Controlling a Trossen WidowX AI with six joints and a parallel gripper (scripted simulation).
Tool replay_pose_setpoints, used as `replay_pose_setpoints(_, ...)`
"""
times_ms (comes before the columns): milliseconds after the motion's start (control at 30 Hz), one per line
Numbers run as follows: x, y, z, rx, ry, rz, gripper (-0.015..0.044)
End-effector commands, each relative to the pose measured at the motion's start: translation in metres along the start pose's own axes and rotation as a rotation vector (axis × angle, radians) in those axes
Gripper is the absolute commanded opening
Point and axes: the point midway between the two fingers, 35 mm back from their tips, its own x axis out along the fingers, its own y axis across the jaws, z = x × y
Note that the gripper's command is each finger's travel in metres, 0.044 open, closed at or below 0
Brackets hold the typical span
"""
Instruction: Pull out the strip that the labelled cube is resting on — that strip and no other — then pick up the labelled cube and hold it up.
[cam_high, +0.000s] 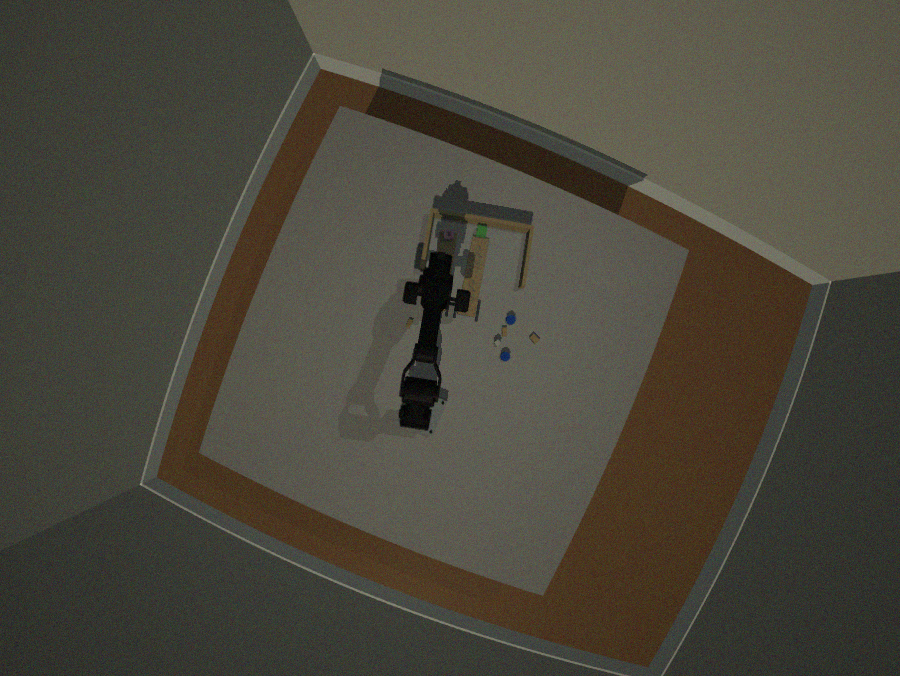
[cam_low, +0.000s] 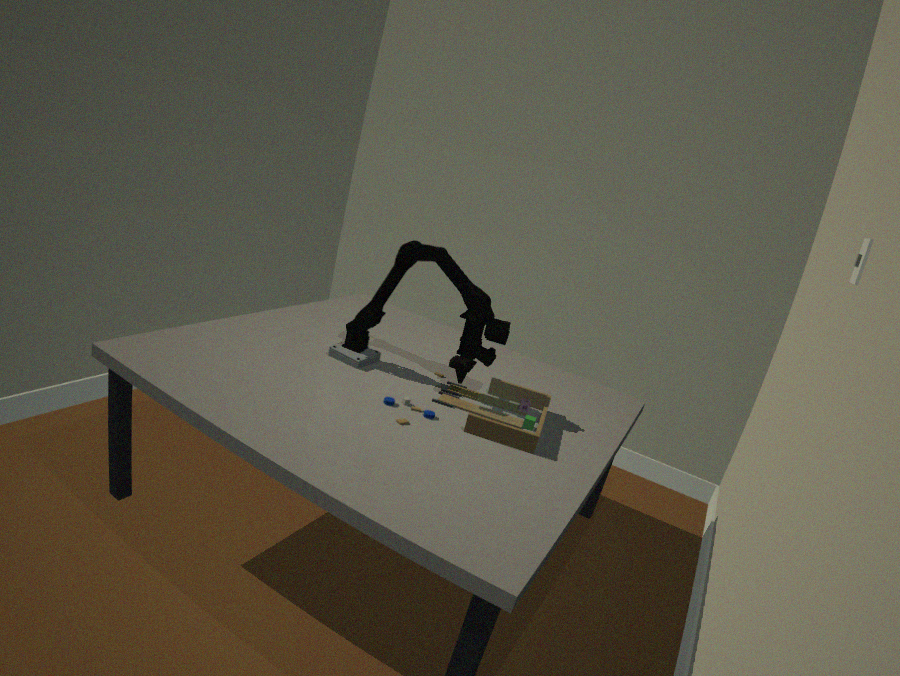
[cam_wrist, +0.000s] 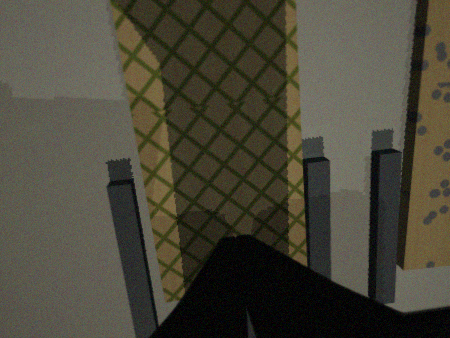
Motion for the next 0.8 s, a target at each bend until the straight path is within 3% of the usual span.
replay_pose_setpoints(0, 0.008, 0.0, -0.001, -0.004, 0.002, 0.001, 0.0)
replay_pose_setpoints(767, 0.022, 0.0, -0.002, -0.004, 0.002, 0.001, 0.0)
